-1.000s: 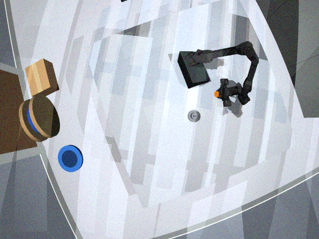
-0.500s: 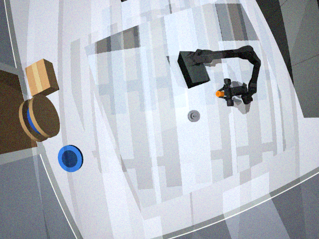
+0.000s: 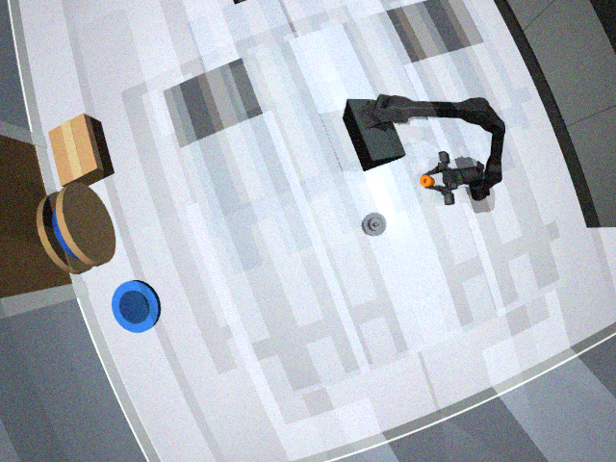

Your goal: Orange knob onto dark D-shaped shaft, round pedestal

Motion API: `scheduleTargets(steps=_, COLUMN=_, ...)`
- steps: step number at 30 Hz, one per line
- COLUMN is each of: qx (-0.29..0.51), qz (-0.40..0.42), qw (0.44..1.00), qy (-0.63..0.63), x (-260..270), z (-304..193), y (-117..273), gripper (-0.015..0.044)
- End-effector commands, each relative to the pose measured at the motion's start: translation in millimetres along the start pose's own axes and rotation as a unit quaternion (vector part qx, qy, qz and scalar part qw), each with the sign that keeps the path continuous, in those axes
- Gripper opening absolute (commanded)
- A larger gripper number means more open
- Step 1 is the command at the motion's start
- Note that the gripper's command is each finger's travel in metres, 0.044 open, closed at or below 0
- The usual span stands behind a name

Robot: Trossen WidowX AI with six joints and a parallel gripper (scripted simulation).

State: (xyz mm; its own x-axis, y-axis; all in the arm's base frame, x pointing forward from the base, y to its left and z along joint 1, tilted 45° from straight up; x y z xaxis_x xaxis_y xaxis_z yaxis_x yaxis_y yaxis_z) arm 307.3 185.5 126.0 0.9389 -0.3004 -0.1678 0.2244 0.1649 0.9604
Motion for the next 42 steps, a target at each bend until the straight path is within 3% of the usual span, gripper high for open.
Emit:
scheduleTargets(steps=1, qx=-0.035, qz=0.002, qw=0.999, qy=-0.001, x=-0.4, z=-9.0, y=3.8, gripper=0.0179)
scheduleTargets(steps=28, qx=-0.013, qz=0.003, qw=1.0, qy=0.0, x=-0.5, z=-9.6, y=16.2, gripper=0.0179)
scheduleTargets(steps=31, qx=-0.013, qz=0.003, qw=1.0, qy=0.0, x=-0.4, z=-8.9, y=12.7, gripper=0.0258)
scheduleTargets(steps=42, qx=-0.013, qz=0.003, qw=1.0, qy=0.0, x=-0.4, z=-8.9, y=12.7, gripper=0.026)
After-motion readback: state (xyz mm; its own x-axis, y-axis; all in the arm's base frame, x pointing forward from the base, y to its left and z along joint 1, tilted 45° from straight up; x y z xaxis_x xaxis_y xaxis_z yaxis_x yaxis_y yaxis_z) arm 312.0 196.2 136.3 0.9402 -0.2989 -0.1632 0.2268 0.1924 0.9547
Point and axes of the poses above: the point midway between the two fingers, 35 mm back from their tips, its own y axis back along the fingers, its own x axis across the jaws, z = x × y, the point moved 8 cm from there along y, back along the fingers
